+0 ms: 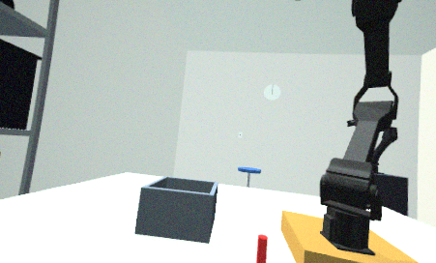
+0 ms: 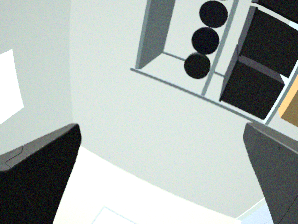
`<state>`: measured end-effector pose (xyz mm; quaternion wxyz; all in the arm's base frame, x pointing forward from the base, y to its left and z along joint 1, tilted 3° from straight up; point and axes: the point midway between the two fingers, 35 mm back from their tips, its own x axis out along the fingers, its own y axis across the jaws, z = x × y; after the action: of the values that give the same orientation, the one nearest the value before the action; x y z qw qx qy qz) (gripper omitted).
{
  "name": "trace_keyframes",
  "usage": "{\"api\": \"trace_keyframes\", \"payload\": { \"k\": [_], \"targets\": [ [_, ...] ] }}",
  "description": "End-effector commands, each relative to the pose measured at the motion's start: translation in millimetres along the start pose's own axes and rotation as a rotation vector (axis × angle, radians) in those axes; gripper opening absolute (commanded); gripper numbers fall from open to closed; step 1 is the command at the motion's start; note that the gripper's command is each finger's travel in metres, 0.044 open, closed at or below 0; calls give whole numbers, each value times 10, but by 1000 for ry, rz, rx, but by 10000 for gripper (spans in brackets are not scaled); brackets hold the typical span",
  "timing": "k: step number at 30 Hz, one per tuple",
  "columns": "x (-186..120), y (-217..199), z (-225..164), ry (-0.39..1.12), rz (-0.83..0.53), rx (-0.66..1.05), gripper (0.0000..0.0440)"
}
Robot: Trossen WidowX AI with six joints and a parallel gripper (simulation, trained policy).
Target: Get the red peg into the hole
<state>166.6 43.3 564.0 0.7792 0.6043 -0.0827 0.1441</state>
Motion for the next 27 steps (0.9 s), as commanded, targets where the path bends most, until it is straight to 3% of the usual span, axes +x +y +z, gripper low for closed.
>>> {"api": "trace_keyframes", "payload": {
  "k": [1,14,27],
  "targets": [
    [185,-378,-325,56,-114,-109,440],
    [399,-1550,-1027,237,-436,-371,440],
    [180,-2732,-1458,458,-780,-568,440]
  ]
}}
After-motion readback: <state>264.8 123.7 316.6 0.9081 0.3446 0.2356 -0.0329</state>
